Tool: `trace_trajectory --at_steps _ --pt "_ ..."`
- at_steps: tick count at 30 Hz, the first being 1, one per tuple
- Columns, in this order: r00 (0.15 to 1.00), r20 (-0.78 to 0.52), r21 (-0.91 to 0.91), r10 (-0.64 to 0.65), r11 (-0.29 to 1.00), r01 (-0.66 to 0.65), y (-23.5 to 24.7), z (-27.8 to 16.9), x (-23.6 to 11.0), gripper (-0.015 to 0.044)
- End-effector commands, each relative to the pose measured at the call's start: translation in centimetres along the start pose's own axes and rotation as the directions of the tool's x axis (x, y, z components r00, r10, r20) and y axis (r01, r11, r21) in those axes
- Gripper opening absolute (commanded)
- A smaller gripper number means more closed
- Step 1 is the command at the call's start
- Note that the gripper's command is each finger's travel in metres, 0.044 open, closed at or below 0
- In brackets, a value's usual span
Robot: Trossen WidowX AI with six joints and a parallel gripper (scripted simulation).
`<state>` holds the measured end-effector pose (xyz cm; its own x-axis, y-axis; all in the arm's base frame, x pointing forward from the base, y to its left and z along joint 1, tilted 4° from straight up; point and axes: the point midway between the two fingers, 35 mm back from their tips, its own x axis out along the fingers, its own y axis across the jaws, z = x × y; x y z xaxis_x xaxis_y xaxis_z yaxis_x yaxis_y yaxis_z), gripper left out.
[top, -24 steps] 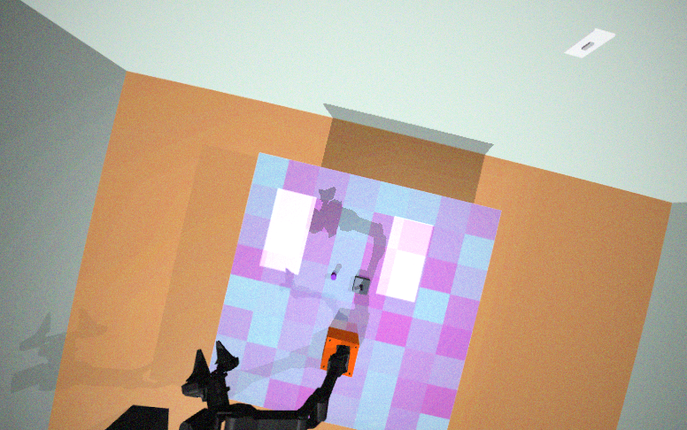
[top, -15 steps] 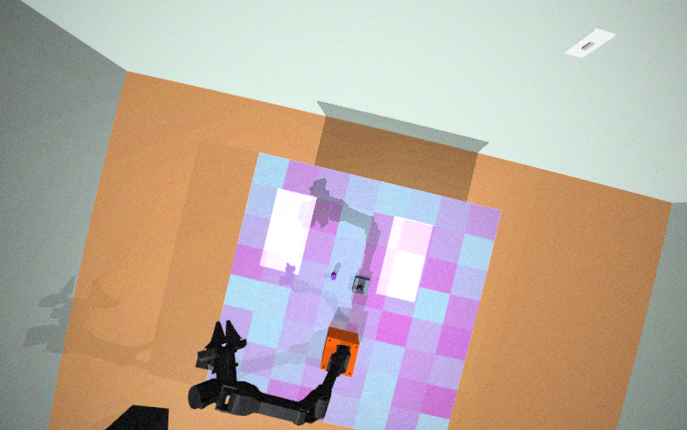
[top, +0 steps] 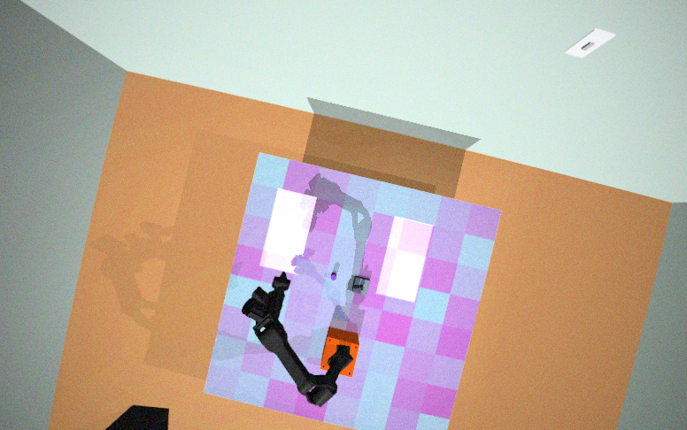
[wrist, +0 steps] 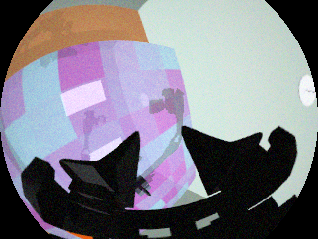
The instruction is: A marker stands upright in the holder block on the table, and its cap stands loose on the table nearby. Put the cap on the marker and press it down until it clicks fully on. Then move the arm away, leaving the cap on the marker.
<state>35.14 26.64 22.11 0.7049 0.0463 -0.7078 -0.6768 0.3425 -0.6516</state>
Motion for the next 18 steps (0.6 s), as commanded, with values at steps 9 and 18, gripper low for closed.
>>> trace_trajectory --at_steps 9,18 --pt "0.855 -0.231 0.72 0.465 0.673 -0.172 2.7 -18.6 8.0 0.0238" --pt "0.772 -0.209 0.891 0.6 0.443 -0.103 4.3 -23.1 8.5 0.0238"
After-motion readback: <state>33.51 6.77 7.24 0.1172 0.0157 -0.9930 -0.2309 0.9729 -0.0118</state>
